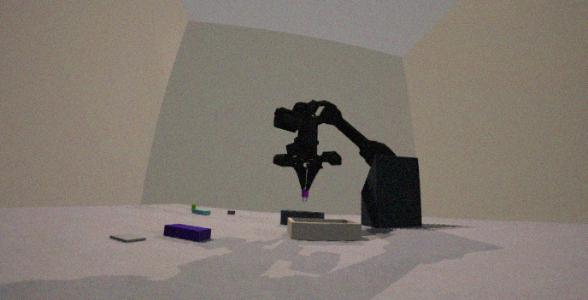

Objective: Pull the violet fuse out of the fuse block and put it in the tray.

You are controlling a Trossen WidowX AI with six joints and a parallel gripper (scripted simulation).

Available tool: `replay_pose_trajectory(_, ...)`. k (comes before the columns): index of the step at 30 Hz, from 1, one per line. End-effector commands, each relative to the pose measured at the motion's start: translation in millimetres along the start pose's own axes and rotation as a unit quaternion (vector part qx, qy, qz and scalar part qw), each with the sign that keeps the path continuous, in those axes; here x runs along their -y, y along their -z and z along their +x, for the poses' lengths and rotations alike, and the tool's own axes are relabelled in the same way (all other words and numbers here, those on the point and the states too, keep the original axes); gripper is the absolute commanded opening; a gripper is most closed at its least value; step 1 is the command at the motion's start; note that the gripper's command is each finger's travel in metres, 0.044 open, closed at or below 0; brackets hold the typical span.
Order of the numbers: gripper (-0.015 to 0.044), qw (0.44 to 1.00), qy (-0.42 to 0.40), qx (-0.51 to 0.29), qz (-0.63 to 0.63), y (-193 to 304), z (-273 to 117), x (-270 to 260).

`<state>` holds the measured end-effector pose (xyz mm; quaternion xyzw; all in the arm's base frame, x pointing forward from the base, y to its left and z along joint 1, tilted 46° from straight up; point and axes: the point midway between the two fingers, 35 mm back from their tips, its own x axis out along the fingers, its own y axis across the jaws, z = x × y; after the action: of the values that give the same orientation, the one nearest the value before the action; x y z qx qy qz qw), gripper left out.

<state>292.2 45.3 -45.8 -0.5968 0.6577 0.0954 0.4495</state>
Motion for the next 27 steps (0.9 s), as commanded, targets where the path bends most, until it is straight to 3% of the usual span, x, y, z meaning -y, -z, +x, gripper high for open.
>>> replay_pose_trajectory(1,0.0,1.0,-0.002,0.003,0.002,-19.4,-2.1,-9.1)
replay_pose_trajectory(27,0.0,1.0,-0.001,0.001,0.004,-115.3,1.5,-88.6)
